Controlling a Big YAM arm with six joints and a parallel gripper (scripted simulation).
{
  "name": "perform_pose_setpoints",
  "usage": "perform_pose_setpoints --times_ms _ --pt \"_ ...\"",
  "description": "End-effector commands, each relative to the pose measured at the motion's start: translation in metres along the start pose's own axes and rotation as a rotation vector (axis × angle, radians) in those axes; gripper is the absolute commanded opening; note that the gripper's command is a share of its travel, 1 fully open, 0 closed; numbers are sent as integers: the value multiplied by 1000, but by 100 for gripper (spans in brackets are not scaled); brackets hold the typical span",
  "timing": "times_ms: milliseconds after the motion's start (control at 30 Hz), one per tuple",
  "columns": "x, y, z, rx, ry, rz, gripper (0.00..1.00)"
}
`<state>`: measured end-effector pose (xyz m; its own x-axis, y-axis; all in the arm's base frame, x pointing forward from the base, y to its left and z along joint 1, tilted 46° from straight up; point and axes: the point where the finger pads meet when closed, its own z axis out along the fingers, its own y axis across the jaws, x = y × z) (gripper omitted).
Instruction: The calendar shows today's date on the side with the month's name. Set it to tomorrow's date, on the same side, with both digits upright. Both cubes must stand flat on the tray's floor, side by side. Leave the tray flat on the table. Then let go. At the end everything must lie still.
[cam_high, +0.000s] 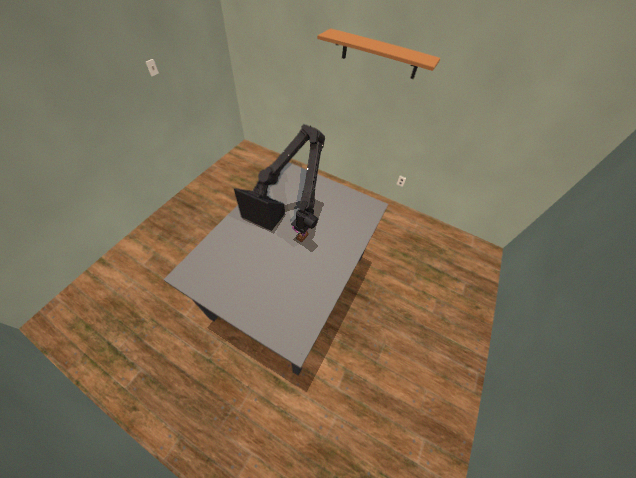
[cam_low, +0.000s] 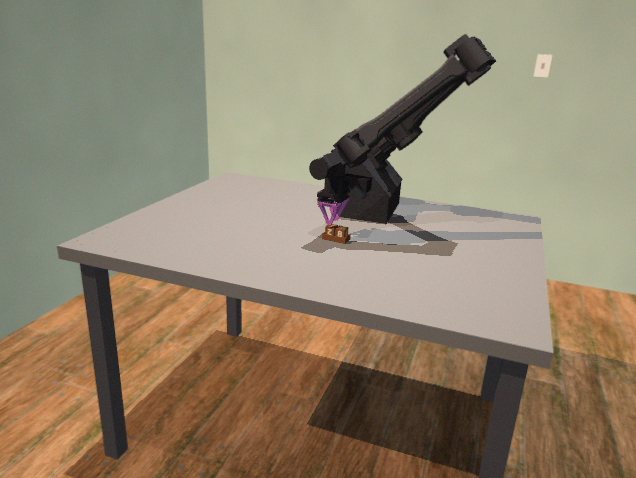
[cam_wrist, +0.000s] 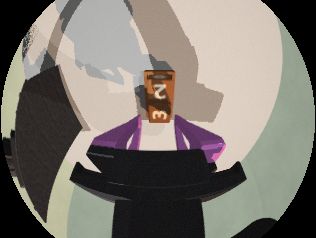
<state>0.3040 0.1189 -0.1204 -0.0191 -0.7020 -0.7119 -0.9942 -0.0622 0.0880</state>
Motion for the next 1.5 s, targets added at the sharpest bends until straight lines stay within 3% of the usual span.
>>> perform_pose_setpoints --times_ms 0,1467 --pt "-4 -1 -2 13 -3 -15 45" --pt "-6 -9 -1 7 -3 -13 45"
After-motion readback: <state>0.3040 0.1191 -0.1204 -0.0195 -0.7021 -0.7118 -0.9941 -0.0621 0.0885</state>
